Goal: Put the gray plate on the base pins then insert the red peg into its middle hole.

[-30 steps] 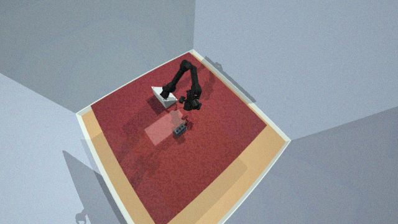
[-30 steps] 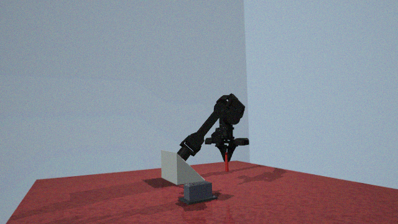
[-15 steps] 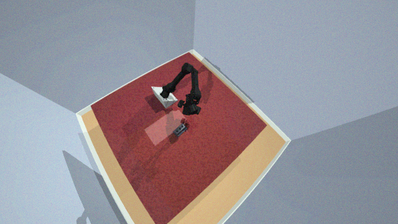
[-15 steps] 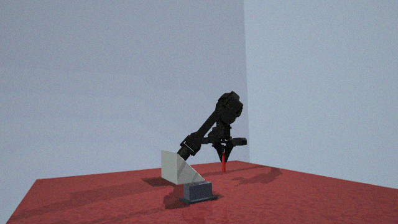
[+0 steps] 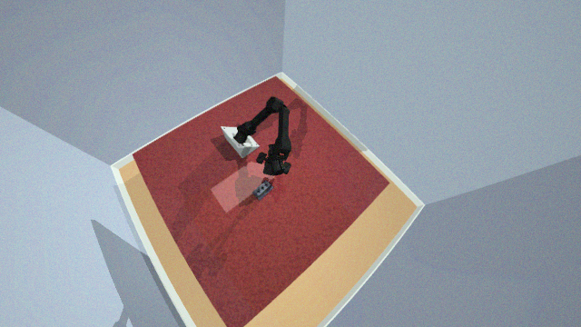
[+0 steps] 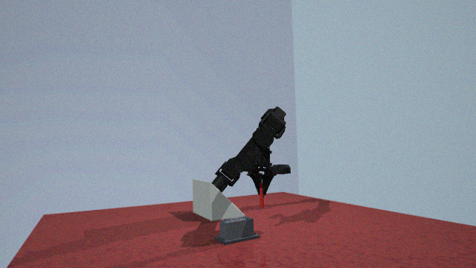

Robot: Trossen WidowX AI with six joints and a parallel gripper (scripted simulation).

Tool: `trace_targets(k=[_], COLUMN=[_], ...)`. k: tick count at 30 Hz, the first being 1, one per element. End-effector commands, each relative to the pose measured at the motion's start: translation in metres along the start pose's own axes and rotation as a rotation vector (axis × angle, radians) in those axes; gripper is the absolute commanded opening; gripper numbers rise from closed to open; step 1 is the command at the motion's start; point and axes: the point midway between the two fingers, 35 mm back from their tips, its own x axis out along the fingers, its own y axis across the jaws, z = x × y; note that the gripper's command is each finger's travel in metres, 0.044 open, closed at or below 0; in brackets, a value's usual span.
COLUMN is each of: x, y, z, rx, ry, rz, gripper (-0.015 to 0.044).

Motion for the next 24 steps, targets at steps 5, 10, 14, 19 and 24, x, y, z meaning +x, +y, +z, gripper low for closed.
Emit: trace_targets(k=[5,10,14,19,24], x=[-0.002,-0.002,-0.002,-0.001,0.0], y=[0.0,-0.002,-0.004,-0.008,-0.012], z=[0.029,0.044,0.057,0.072,0.088], rx=[-0.008,-0.009,-0.01,-0.012,-0.013], ry=[-0.008,-0.008,-0.008,-0.008,-0.007], rz=[0.004,0.005,0.007,0.009,0.011], gripper=[0.0,0.0,0.0,0.0,0.0])
